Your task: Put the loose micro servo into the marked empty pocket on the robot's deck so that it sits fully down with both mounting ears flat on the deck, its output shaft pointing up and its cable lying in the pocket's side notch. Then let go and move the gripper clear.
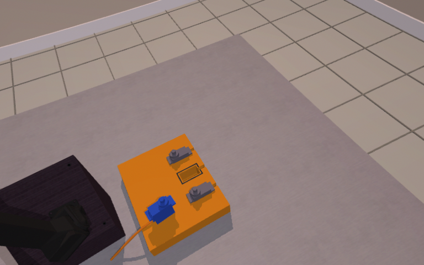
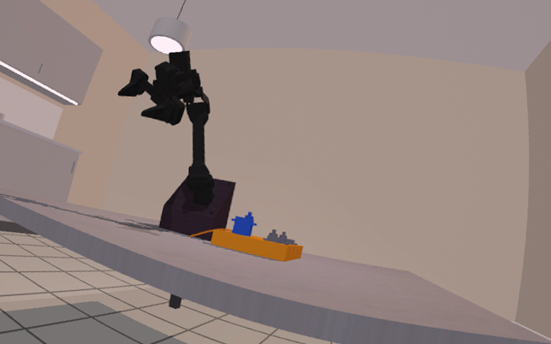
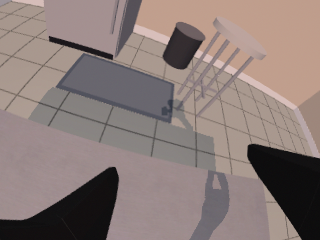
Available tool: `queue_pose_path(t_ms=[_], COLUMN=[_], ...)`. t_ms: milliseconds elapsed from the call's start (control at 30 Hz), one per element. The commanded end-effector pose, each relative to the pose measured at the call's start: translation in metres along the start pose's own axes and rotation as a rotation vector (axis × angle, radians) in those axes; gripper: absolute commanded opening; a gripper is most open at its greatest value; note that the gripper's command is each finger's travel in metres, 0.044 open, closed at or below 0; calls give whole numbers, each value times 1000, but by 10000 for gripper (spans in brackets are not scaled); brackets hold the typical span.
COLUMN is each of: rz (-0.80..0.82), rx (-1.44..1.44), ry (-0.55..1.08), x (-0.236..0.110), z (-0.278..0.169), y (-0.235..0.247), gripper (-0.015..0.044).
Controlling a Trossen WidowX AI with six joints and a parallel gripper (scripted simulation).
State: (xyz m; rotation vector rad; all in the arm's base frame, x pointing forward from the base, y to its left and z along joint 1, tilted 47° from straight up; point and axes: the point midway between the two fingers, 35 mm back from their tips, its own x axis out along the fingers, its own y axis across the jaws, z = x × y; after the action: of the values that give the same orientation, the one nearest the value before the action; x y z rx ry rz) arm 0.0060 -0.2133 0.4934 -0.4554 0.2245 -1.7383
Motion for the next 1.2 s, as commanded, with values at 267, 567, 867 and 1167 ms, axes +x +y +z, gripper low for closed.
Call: queue_pose_path(t_ms=[267, 567, 867, 1167], rz=[321, 582, 808, 964], rx=[-28, -123, -299, -561], ry=[145, 290, 417, 493], x=[7, -26, -92, -172], z=[-41, -83, -131, -184], y=[111, 204, 276, 310], gripper=[440, 440, 440, 440])
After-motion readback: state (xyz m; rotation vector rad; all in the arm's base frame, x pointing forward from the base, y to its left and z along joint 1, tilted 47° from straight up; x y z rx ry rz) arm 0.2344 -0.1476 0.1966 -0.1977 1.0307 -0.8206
